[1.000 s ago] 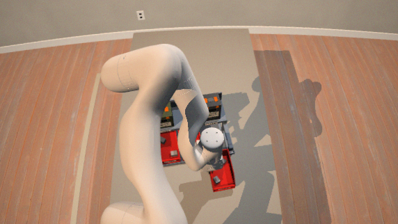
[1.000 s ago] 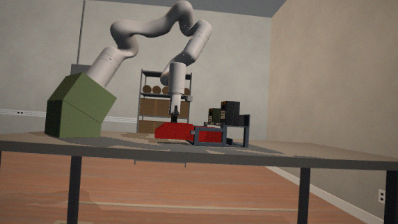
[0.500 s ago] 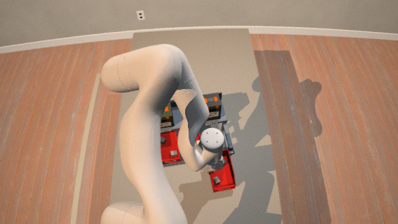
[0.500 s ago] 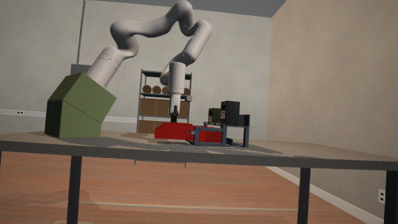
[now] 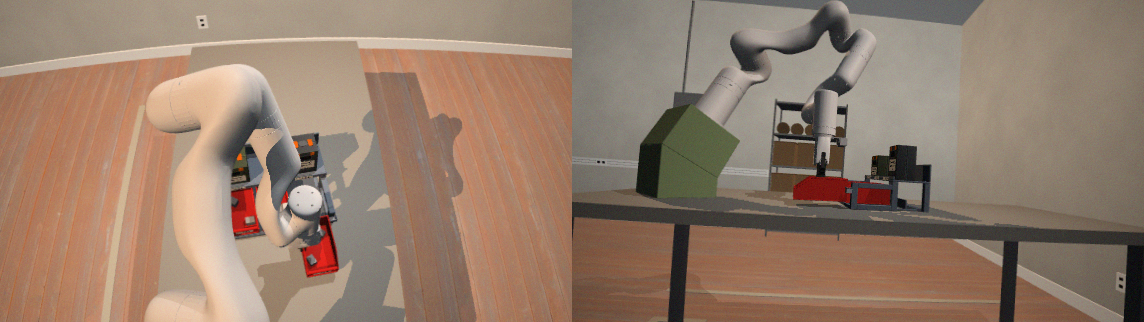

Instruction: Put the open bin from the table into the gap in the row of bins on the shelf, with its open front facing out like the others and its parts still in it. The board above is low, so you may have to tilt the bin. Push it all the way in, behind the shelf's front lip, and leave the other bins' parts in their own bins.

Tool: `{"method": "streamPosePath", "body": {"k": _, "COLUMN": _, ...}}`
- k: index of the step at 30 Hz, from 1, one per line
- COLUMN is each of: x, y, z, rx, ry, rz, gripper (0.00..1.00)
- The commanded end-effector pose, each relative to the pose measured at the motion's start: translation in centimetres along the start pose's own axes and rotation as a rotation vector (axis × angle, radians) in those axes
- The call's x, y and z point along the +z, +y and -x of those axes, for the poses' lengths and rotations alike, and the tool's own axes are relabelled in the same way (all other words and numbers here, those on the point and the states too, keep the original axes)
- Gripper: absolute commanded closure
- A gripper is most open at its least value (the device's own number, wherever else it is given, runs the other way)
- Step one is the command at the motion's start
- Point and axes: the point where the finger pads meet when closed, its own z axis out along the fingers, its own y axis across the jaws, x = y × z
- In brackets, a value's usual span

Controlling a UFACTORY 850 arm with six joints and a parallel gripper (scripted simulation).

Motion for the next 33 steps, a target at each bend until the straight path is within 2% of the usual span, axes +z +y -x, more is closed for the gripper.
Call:
{"method": "streamPosePath", "body": {"k": 1, "x": 0.5, "y": 0.0, "z": 0.5, "rx": 0.0, "ry": 0.0, "rz": 0.001, "gripper": 1.0}}
{"method": "streamPosePath", "body": {"k": 33, "x": 1.6, "y": 0.0, "z": 1.6, "rx": 0.0, "ry": 0.0, "rz": 0.0, "gripper": 1.0}}
